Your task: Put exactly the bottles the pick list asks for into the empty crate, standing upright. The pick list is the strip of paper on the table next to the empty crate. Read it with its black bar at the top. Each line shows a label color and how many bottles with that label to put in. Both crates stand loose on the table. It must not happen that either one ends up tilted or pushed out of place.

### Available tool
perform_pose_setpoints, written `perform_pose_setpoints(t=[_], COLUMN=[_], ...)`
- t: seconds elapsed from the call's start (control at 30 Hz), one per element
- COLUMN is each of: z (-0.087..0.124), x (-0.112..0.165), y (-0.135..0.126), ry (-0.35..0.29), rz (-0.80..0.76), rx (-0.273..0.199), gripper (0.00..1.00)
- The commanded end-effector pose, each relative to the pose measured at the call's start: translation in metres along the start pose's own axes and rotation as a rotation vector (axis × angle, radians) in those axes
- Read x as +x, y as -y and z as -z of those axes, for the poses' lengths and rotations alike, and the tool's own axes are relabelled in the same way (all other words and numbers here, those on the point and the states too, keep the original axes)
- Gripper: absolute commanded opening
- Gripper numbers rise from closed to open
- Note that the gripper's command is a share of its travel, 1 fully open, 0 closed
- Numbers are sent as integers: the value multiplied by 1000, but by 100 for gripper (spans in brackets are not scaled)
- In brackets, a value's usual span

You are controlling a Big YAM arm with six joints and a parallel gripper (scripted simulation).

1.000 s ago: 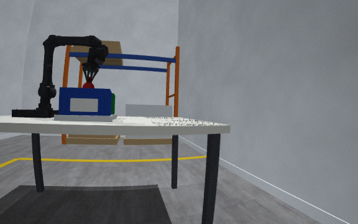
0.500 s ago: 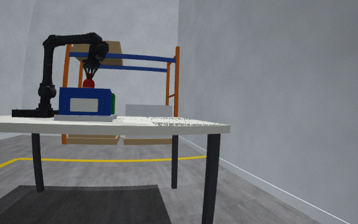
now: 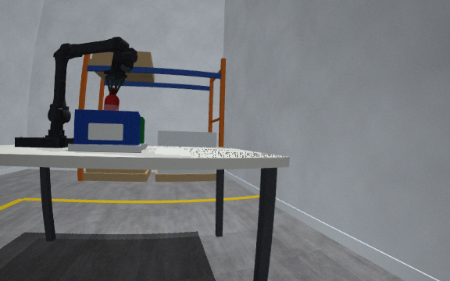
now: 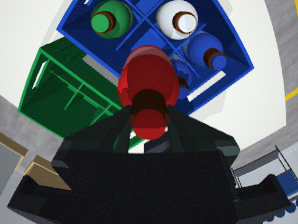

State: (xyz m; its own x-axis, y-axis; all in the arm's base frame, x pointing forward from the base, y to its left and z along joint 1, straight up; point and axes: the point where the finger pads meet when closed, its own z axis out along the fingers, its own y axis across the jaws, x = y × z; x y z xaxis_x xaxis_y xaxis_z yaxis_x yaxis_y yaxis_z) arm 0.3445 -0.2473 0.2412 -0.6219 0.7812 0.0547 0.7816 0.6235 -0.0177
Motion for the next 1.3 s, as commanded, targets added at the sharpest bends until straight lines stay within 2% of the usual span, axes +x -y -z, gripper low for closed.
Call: perform_pose_setpoints(t=[0.0, 0.57, 1.27], z=[64, 79, 85], x=[-10, -9, -10], y=[-3, -5, -8], ry=[125, 125, 125], rz=[6, 6, 3], rx=[-40, -39, -40], gripper=[0, 0, 0])
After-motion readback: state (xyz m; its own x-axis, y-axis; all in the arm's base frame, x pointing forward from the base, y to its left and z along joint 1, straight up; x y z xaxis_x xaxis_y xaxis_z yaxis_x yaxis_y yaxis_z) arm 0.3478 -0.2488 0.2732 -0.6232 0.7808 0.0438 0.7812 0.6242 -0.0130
